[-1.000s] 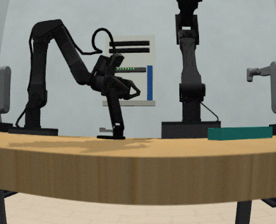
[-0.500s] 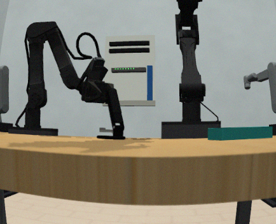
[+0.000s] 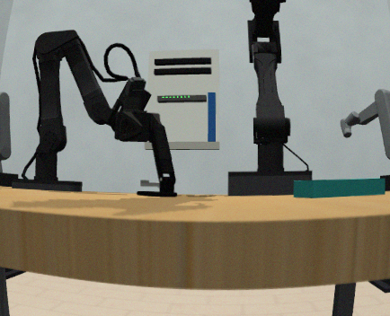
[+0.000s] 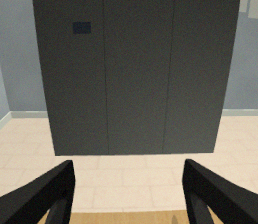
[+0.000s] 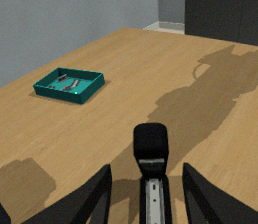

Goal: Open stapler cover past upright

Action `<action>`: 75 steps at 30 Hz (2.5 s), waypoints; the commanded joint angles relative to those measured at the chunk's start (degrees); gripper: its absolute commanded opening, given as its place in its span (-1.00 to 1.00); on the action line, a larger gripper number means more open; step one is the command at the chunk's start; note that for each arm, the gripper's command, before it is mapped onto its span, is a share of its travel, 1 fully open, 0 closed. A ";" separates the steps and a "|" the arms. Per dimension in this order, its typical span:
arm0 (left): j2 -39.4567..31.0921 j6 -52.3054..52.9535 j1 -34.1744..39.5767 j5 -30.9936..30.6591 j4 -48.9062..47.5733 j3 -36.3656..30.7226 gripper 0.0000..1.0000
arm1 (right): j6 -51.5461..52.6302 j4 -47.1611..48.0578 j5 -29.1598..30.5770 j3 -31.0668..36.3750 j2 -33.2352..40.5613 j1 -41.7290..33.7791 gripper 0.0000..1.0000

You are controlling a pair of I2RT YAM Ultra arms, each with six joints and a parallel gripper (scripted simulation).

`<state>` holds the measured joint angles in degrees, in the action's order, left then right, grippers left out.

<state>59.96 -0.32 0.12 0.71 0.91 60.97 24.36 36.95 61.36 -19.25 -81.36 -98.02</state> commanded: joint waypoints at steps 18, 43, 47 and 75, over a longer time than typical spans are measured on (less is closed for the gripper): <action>-0.04 0.31 -0.35 -0.69 -1.13 -0.66 0.15 | -5.77 10.76 -6.24 0.51 -6.90 6.94 0.00; -0.04 0.31 -0.35 -0.69 -1.13 -0.66 0.15 | -8.18 15.13 -9.59 -1.53 -11.21 10.86 0.00; -0.04 0.31 -0.35 -0.69 -1.13 -0.66 0.15 | -9.03 16.66 -10.62 -2.12 -10.10 11.28 0.00; -0.04 0.31 -0.35 -0.69 -1.13 -0.66 0.15 | 8.68 -25.87 -2.97 -7.00 6.81 2.66 0.00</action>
<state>59.96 -0.32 0.12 0.71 0.91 60.97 29.93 14.87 56.29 -27.53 -74.19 -94.04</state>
